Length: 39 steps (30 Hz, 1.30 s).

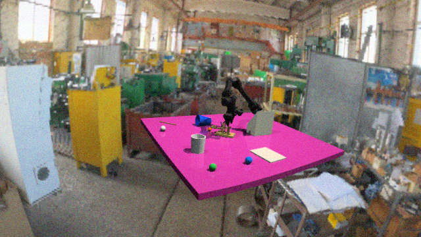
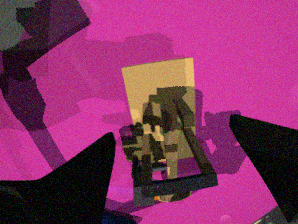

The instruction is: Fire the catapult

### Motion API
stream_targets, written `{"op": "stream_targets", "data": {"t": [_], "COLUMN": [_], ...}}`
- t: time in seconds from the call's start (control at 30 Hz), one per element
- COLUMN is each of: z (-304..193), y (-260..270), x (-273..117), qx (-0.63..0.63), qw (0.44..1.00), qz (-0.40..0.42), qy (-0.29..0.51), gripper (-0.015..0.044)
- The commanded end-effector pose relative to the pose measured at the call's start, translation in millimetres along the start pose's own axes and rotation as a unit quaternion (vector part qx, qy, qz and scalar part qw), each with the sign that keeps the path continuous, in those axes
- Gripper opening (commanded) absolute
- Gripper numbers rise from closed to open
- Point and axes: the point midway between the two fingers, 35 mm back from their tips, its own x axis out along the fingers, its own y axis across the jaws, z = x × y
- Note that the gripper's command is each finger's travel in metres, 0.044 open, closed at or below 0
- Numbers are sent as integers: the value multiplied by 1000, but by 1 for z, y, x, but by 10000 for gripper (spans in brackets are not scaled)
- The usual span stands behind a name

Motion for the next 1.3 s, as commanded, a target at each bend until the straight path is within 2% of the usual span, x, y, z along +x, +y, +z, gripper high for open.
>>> {"op": "stream_targets", "data": {"t": [0.0, 1.2, 1.27], "z": [1, 1, 0], "y": [0, 2, 1], "x": [6, 57, 54], "qx": [-5, -5, 1], "qw": [1000, 1000, 1000], "qz": [1, 2, -1], "qy": [2, 4, 3], "gripper": [440, 440, 387]}}
